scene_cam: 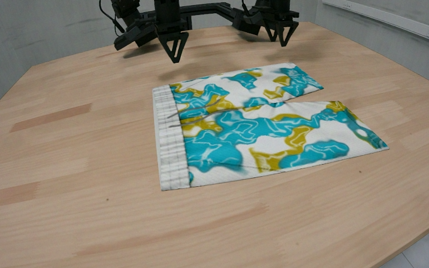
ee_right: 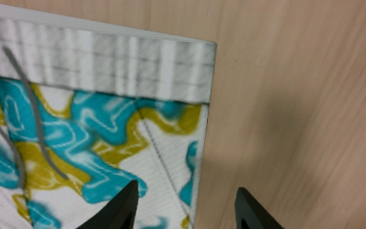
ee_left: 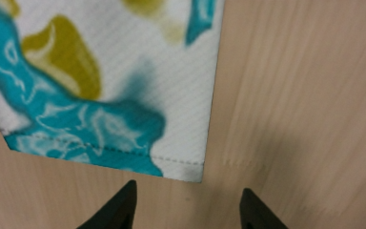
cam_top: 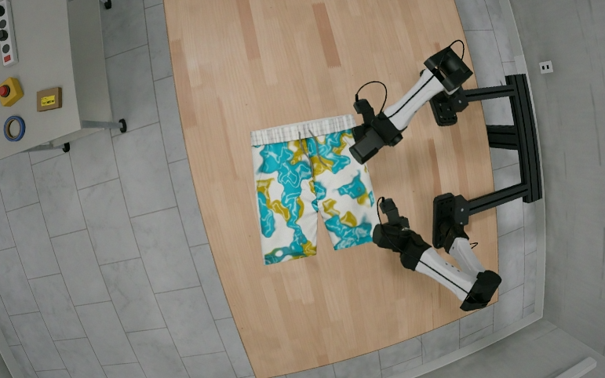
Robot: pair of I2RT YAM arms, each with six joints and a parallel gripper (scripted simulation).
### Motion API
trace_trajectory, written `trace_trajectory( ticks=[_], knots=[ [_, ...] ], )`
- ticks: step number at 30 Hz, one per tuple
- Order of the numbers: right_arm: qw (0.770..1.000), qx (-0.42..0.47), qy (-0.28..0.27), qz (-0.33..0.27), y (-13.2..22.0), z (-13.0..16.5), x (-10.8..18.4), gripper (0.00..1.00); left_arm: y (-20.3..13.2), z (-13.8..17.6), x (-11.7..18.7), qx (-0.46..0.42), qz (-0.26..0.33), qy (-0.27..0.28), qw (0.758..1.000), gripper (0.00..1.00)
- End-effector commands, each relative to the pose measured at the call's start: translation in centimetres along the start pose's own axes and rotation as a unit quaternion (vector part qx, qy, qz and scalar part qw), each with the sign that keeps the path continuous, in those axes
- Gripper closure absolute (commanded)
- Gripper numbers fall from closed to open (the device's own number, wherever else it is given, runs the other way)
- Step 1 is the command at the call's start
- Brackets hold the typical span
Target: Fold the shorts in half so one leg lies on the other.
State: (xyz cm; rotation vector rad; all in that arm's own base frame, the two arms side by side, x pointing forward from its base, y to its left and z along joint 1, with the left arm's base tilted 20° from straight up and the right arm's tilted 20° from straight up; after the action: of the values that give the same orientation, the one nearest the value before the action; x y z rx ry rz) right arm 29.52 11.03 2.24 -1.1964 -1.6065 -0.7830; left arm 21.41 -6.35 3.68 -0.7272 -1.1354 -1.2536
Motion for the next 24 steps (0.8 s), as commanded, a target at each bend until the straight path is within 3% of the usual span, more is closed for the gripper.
trace_trajectory(
  ticks=[1, 18, 24],
  knots=[
    [1.0, 0.001, -0.002, -0.007, 0.2, -0.1, -1.1, 0.44, 0.5, -0.3, -0.8, 0.002, -0.011, -0.009, 1.0, 0.44],
    [1.0, -0.001, -0.001, -0.007, -0.1, -0.1, -5.8, 0.44, 0.2, -0.2, -5.4, 0.002, -0.01, -0.009, 1.0, 0.44],
    [1.0, -0.006, 0.001, -0.027, 0.6, -0.3, -4.7, 0.44, 0.9, -0.6, -4.8, 0.006, -0.023, -0.019, 1.0, 0.44]
  ],
)
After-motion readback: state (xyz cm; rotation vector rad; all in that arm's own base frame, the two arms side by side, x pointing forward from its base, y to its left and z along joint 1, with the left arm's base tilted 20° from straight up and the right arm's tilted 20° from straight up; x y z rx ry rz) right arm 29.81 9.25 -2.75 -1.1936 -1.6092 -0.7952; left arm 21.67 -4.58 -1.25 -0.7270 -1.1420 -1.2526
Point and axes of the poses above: on each arm, the point where the finger pads meet when closed, its own x axis back along the fingers, its own y axis across the jaws, z = x × y, the point moved 7 cm from there along x, back along the fingers, and after that the axes turned 12 degrees about x, right-handed, at the moved point
